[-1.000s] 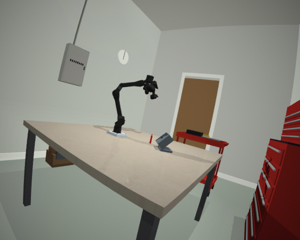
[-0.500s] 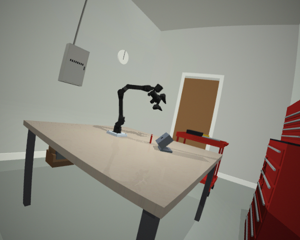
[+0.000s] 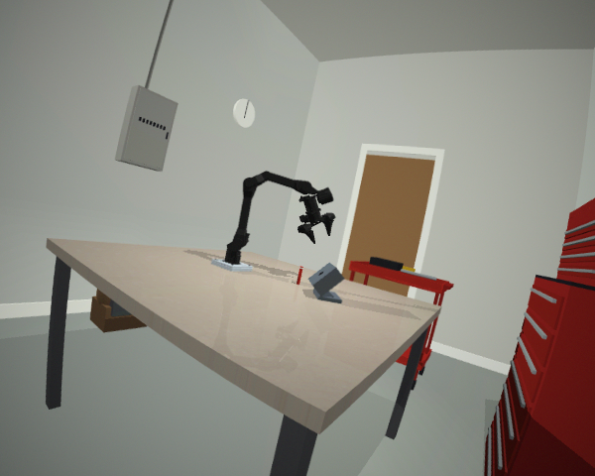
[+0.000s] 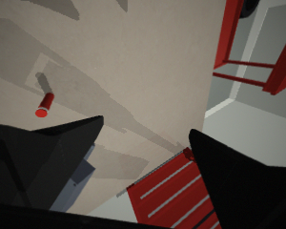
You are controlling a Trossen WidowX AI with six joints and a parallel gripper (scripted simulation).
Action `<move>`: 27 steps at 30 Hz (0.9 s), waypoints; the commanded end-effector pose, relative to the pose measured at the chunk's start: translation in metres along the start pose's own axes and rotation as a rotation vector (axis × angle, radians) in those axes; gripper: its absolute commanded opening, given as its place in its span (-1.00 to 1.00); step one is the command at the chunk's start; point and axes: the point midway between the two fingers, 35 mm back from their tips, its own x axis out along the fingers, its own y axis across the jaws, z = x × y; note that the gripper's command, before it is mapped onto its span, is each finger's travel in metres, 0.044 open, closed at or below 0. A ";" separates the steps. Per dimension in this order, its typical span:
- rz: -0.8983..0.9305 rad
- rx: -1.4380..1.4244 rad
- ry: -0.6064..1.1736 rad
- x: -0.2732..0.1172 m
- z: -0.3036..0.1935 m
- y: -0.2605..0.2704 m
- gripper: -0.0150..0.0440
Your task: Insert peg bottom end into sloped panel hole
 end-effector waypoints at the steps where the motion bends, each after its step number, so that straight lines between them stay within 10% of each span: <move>1: 0.140 0.043 -0.003 0.019 -0.011 0.032 1.00; 27: 0.562 0.164 -0.046 0.047 -0.038 0.140 1.00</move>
